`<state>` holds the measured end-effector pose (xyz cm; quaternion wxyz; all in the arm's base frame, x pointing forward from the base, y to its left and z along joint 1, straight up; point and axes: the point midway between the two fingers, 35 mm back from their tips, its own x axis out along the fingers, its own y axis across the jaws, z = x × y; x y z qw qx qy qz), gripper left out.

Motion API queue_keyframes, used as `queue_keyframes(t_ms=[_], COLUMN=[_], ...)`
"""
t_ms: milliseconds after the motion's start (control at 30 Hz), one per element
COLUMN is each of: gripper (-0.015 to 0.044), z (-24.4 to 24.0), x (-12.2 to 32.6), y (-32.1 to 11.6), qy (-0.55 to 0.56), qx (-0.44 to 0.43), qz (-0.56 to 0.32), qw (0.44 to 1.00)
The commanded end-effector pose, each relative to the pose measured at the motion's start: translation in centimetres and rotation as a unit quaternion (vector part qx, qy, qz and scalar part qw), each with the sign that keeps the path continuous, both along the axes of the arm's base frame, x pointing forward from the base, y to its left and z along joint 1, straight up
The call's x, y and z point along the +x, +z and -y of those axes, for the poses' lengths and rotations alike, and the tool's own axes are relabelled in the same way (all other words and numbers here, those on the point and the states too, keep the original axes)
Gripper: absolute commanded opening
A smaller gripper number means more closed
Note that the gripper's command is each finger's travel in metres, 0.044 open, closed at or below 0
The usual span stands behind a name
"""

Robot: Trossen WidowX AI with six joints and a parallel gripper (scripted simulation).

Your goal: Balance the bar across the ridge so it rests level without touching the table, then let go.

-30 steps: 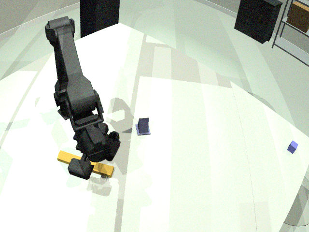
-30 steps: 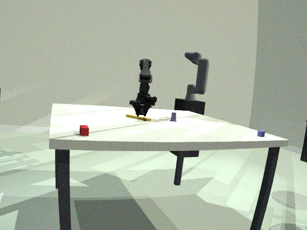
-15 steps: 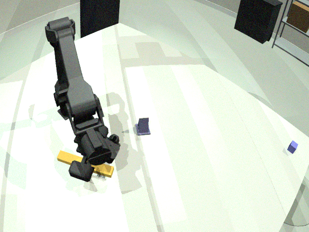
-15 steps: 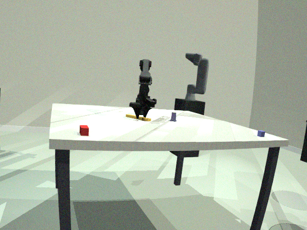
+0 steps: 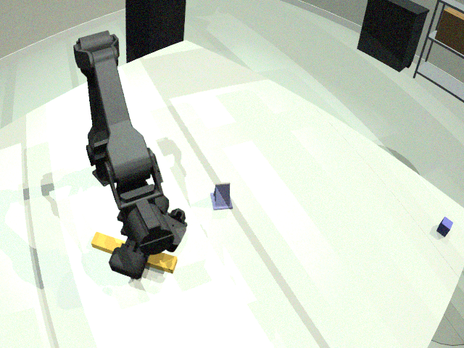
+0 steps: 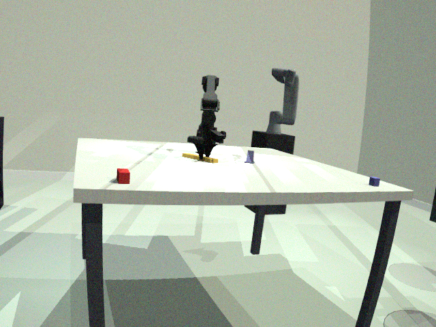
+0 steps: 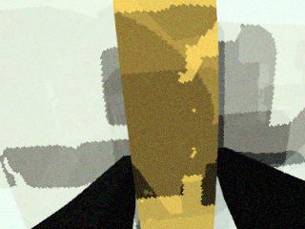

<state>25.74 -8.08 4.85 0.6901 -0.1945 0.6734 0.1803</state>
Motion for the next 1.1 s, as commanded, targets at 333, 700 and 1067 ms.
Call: queue_keyframes(t_ms=[333, 700, 1067], gripper=[0.0000, 0.0000, 0.0000], z=[0.0, 0.1, 0.1], x=[0.2, 0.4, 0.3], y=[1.1, 3.9, 6.7], qy=[0.000, 0.001, 0.001], qx=[0.000, 0.001, 0.001], qz=[0.000, 0.000, 0.000], qw=[1.000, 1.000, 1.000])
